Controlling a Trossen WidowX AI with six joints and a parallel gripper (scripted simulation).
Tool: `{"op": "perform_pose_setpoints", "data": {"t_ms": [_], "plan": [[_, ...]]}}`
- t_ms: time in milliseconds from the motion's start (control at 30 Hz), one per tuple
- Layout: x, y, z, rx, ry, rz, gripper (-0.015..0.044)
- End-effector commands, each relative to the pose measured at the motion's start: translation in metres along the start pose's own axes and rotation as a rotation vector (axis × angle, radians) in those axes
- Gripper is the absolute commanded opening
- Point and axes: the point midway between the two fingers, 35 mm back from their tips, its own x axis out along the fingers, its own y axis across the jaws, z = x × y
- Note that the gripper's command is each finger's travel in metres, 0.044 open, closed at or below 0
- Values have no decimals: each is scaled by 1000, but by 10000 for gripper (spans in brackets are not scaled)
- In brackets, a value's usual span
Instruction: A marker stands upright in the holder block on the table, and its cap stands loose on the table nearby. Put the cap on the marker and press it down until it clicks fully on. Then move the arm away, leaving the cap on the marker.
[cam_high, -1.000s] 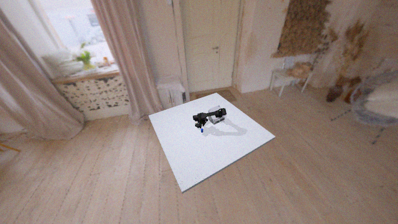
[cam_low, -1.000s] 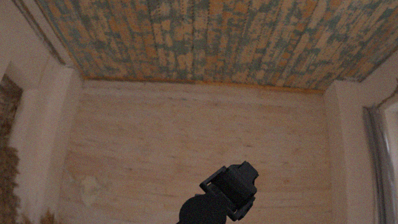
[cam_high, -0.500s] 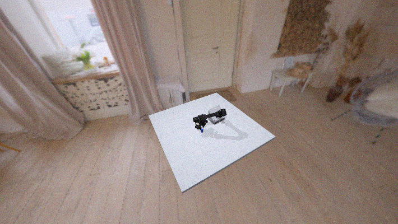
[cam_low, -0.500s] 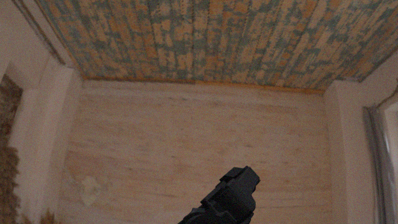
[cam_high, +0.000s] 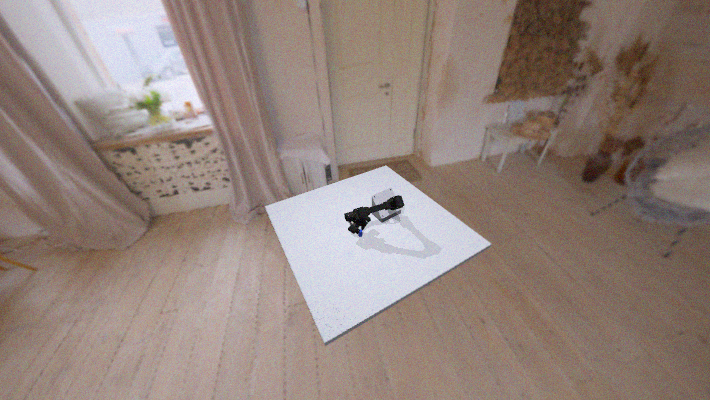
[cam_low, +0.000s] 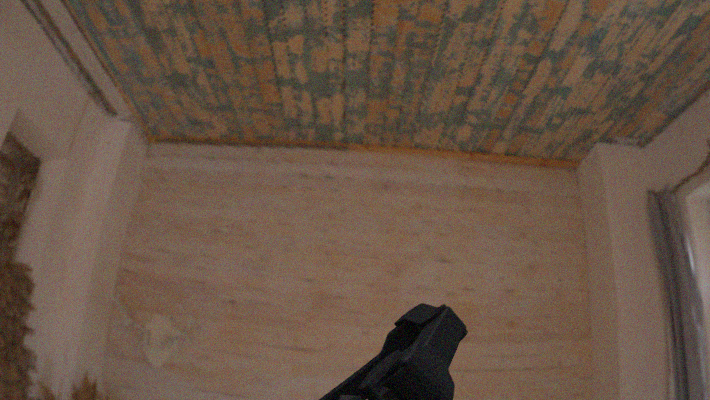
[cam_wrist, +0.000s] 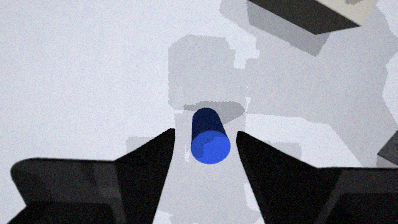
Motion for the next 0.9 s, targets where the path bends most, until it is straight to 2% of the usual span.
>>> {"op": "perform_pose_setpoints", "data": {"t_ms": [0, 367, 500, 800, 867], "plan": [[8, -1, -1, 3, 6, -3, 245], [23, -3, -2, 4, 9, -2, 245], [23, -2, -2, 4, 8, -3, 140], [23, -3, -2, 4, 8, -3, 80], [21, -2, -2, 4, 8, -3, 28]]}}
